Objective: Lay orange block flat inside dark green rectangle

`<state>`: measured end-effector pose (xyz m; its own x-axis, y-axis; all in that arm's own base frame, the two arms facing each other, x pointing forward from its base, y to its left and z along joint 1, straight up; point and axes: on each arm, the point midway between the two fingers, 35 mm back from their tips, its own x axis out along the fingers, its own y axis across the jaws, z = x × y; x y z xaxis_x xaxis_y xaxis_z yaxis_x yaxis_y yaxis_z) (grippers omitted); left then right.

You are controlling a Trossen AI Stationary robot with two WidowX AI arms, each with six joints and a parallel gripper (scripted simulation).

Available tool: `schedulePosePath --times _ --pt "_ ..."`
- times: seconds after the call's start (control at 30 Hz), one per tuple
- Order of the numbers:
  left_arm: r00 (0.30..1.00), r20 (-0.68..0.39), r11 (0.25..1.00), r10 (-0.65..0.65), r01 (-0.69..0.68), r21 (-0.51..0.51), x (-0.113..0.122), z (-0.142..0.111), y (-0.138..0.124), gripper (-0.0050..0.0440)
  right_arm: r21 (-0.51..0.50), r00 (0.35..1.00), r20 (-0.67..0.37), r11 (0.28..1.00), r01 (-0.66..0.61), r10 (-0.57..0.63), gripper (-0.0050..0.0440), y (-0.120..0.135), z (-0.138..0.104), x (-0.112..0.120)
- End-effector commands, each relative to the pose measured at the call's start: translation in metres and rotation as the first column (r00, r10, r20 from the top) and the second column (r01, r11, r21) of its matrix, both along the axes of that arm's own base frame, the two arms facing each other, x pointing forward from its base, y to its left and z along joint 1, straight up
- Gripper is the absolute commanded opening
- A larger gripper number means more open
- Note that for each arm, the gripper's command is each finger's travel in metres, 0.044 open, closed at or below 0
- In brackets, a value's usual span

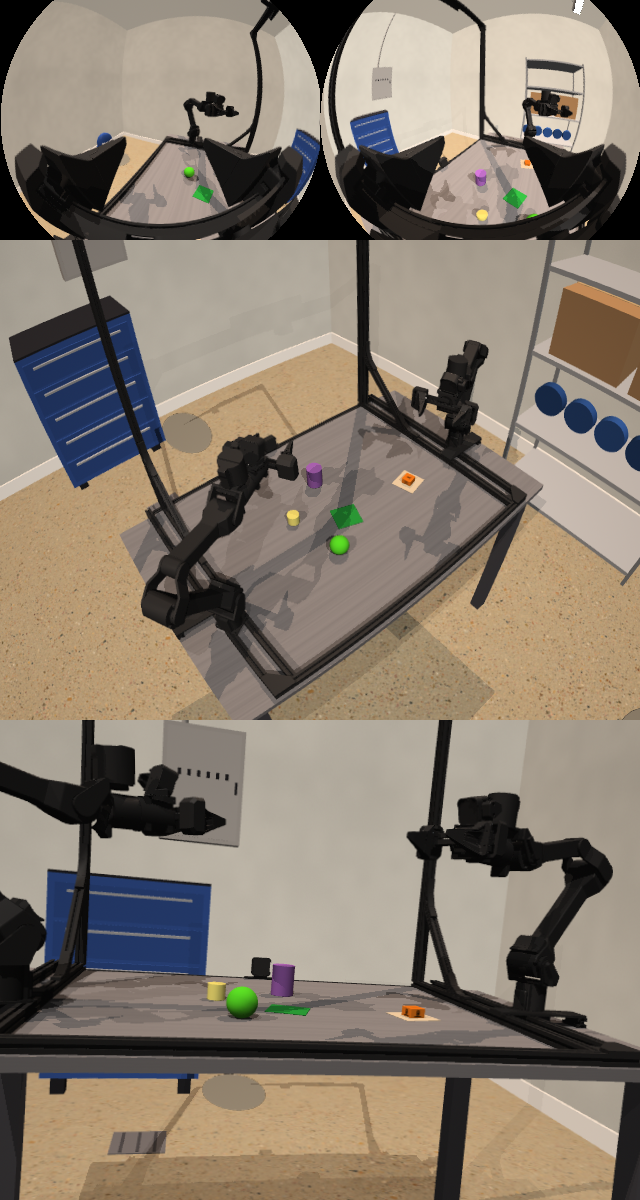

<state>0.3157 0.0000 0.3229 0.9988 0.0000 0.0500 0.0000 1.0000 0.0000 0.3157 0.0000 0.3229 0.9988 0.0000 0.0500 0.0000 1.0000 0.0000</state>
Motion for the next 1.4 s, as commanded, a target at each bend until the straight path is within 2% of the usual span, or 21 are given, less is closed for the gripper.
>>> schedulePosePath --times 0.0,0.57,0.7,0.77,0.87,1.03,1.1,1.17,1.37 --pt "1.0 0.0 1.0 0.0 0.0 0.0 0.0 0.0 0.0 0.044 0.0 1.0 0.0 1.0 0.0 0.0 0.044 0.0 0.0 0.0" --pt "1.0 0.0 1.0 0.0 0.0 0.0 0.0 0.0 0.0 0.044 0.0 1.0 0.0 1.0 0.0 0.0 0.044 0.0 0.0 0.0" --pt "0.999 -0.038 1.0 -0.008 0.008 -0.004 0.004 -0.007 -0.002 0.044 0.0 1.0 0.0 1.0 0.0 0.0 0.044 0.0 0.0 0.0" --pt "0.995 -0.094 1.0 -0.02 0.019 -0.01 0.009 -0.019 -0.006 0.044 0.0 1.0 0.0 1.0 0.0 0.0 0.044 0.0 0.0 0.0" --pt "0.971 -0.232 0.999 -0.048 0.043 -0.024 0.019 -0.047 -0.016 0.044 0.0 1.0 0.0 1.0 0.0 0.0 0.044 0.0 0.0 0.0" --pt "0.875 -0.474 0.995 -0.096 0.083 -0.049 0.028 -0.1 -0.037 0.044 0.0 1.0 0.0 1.0 0.0 0.0 0.044 0.0 0.0 0.0" --pt "0.875 -0.474 0.995 -0.096 0.083 -0.049 0.028 -0.1 -0.037 0.044 0.0 1.0 0.0 1.0 0.0 0.0 0.044 0.0 0.0 0.0" --pt "0.797 -0.593 0.994 -0.11 0.095 -0.057 0.025 -0.127 -0.046 0.044 0.0 1.0 0.0 1.0 0.0 0.0 0.044 0.0 0.0 0.0" --pt "0.606 -0.786 0.991 -0.123 0.117 -0.065 0.013 -0.176 -0.064 0.044 0.0 1.0 0.0 1.0 0.0 0.0 0.044 0.0 0.0 0.0"
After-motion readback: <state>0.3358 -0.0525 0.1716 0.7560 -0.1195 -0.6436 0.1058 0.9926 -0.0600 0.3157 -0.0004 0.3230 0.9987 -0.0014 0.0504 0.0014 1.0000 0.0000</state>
